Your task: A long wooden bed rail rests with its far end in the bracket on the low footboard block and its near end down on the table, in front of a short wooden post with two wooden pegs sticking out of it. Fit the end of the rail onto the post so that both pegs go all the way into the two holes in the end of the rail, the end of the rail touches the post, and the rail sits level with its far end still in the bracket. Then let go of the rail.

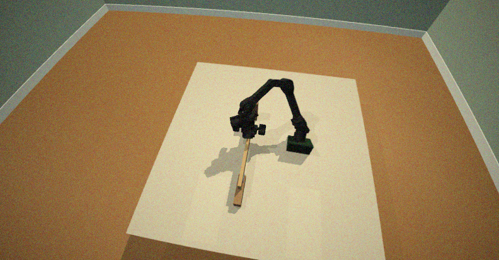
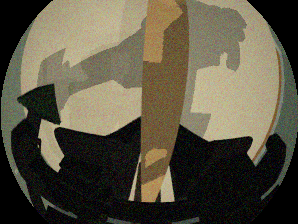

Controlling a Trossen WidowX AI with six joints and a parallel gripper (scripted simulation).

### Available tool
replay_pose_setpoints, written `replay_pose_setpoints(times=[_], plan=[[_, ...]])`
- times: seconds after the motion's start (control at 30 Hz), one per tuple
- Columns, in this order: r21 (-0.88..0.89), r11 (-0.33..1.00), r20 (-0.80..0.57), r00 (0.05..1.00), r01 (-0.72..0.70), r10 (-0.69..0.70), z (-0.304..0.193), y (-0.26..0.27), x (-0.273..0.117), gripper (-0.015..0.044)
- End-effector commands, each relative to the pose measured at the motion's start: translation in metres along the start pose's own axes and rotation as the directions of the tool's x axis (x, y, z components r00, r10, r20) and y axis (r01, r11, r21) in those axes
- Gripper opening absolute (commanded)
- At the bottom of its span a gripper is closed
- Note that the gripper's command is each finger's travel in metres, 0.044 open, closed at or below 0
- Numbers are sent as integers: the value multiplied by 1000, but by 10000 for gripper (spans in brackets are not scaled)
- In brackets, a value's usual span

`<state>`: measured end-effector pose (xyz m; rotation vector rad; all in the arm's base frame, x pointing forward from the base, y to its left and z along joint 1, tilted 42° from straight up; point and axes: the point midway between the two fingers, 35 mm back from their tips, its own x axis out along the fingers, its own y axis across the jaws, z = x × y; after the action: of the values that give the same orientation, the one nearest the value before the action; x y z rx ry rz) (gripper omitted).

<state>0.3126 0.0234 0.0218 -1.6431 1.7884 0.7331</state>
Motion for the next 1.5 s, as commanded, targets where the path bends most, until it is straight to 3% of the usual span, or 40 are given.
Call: replay_pose_setpoints(times=[0.0,1.47], plan=[[-1,1000,7,1000,4,-4,1,0,-1,0],[-1,1000,6,1000,4,-4,-12,-1,-3,0]])
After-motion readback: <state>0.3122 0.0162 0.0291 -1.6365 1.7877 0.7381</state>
